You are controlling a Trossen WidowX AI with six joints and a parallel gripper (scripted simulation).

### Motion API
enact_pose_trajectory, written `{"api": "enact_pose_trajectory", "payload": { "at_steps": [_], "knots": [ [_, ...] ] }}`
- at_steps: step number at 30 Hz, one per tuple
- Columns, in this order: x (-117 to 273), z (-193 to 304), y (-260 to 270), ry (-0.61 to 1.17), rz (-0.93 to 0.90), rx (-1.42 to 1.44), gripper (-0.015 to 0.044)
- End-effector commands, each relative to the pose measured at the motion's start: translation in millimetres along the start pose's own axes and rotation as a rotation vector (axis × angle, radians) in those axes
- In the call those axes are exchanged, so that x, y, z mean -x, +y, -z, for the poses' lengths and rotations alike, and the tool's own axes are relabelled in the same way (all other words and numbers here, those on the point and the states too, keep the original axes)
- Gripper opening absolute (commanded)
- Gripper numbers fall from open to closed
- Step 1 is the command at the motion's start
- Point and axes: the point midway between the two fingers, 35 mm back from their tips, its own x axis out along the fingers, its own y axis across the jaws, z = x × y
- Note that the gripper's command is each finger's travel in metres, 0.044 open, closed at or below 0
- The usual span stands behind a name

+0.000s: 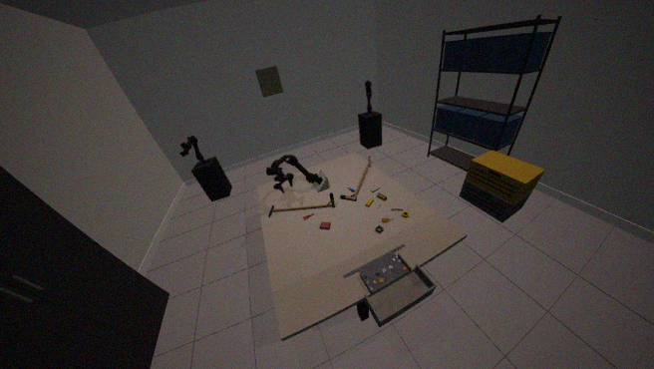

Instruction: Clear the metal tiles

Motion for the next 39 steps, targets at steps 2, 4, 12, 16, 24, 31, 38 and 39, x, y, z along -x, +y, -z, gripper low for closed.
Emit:
{"api": "enact_pose_trajectory", "payload": {
  "at_steps": [2,4,12,16,24,31,38,39],
  "knots": [
    [12,4,-12,-0.015,0.044,-0.045,0.044],
    [17,5,-16,-0.022,0.062,-0.059,0.044],
    [38,11,-30,-0.049,0.136,-0.111,0.044],
    [48,14,-36,-0.063,0.173,-0.135,0.044],
    [69,20,-44,-0.092,0.249,-0.18,0.044],
    [87,26,-48,-0.117,0.317,-0.214,0.044],
    [104,31,-50,-0.142,0.385,-0.244,0.044],
    [106,32,-50,-0.146,0.395,-0.248,0.044]
  ]
}}
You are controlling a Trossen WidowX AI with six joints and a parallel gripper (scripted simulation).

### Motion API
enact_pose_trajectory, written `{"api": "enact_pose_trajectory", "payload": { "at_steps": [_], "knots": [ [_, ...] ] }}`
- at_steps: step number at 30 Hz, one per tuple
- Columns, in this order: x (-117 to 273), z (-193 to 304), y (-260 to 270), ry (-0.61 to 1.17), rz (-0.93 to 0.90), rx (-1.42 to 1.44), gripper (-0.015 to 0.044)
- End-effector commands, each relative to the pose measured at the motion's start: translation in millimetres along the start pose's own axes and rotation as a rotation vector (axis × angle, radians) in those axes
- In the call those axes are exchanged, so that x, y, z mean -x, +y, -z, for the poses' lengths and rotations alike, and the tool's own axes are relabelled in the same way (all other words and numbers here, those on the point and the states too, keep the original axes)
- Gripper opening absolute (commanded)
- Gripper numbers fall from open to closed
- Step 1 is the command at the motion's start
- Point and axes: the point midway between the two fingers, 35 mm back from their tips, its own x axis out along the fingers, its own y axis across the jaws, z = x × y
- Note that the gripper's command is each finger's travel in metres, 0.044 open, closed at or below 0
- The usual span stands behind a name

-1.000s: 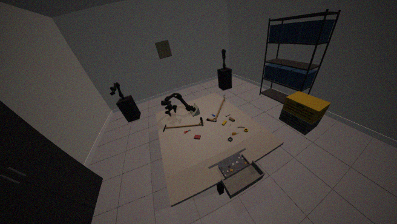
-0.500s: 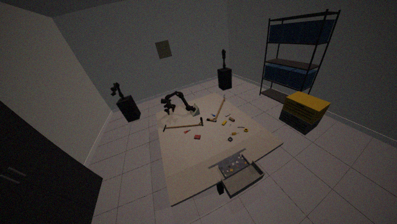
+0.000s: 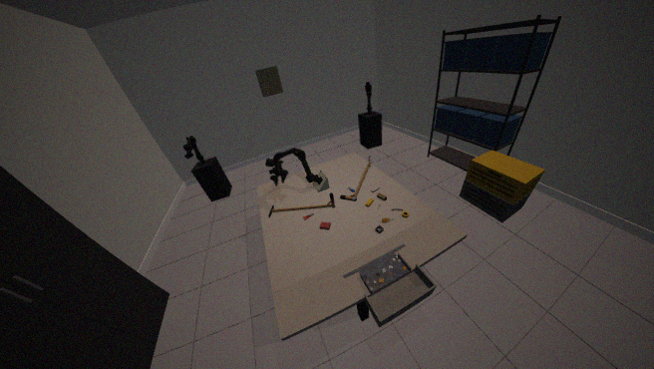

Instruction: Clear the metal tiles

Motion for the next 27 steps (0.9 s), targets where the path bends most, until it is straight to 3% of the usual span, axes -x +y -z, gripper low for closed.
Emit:
{"api": "enact_pose_trajectory", "payload": {
  "at_steps": [1,27],
  "knots": [
    [9,2,-5,-0.013,0.045,-0.025,0.044],
    [65,11,-9,-0.116,0.3,-0.099,0.044]
  ]
}}
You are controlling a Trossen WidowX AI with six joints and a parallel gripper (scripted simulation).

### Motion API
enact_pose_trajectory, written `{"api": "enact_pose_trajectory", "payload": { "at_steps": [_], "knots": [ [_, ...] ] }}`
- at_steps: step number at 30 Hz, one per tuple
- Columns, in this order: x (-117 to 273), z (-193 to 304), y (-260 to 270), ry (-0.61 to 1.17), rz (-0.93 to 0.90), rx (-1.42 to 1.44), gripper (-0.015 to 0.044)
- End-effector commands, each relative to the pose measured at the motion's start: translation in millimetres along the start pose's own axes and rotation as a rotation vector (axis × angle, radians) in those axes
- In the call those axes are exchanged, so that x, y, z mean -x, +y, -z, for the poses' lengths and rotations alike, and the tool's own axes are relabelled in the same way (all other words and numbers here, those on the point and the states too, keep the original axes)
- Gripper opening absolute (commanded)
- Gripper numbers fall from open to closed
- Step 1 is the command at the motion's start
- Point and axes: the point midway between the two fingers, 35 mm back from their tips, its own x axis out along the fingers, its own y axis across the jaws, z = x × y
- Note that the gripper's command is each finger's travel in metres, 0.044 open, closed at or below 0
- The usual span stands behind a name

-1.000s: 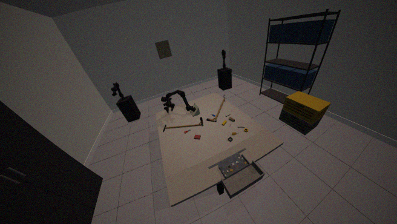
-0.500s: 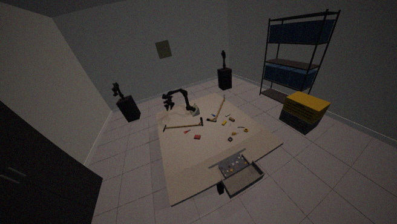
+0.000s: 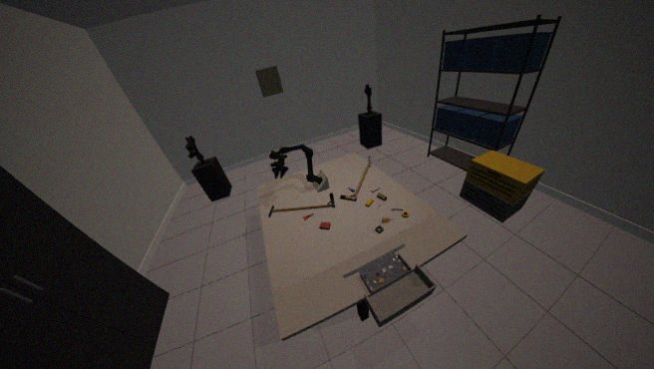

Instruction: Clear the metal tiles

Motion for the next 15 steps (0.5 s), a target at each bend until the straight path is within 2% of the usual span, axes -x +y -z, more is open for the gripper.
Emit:
{"api": "enact_pose_trajectory", "payload": {
  "at_steps": [1,15],
  "knots": [
    [8,2,0,-0.014,0.038,-0.016,0.044],
    [33,5,5,-0.07,0.175,-0.032,0.044]
  ]
}}
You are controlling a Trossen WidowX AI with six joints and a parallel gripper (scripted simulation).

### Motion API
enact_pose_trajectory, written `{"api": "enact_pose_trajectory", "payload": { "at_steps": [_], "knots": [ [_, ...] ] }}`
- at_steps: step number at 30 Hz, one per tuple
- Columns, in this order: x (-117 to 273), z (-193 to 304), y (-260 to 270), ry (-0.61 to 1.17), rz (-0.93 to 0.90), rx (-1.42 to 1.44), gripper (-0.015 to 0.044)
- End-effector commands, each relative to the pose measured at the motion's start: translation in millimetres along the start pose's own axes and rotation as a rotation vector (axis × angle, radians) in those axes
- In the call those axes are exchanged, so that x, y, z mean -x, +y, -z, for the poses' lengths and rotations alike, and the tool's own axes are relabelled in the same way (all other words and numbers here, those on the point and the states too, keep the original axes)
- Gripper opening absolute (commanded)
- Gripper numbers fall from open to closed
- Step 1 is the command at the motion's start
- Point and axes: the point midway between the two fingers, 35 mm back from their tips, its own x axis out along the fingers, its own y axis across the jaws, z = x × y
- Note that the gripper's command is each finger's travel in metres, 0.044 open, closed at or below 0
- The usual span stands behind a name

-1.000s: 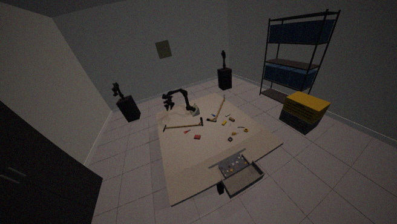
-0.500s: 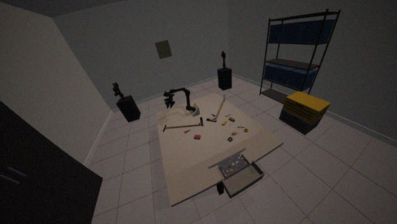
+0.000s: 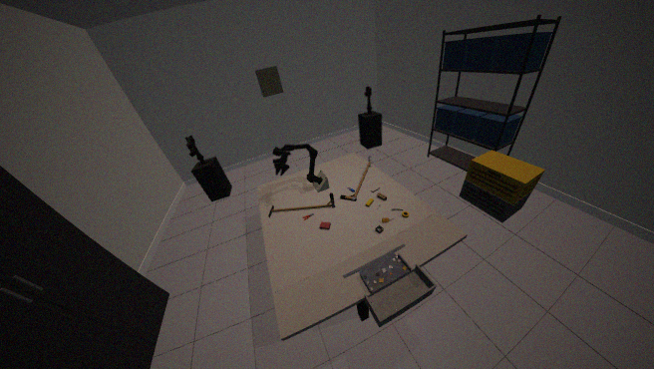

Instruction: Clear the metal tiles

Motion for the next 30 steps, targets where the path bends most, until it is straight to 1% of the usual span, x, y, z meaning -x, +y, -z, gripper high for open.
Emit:
{"api": "enact_pose_trajectory", "payload": {
  "at_steps": [1,30],
  "knots": [
    [7,2,2,-0.014,0.037,-0.011,0.044],
    [44,12,32,-0.122,0.316,0.004,0.044]
  ]
}}
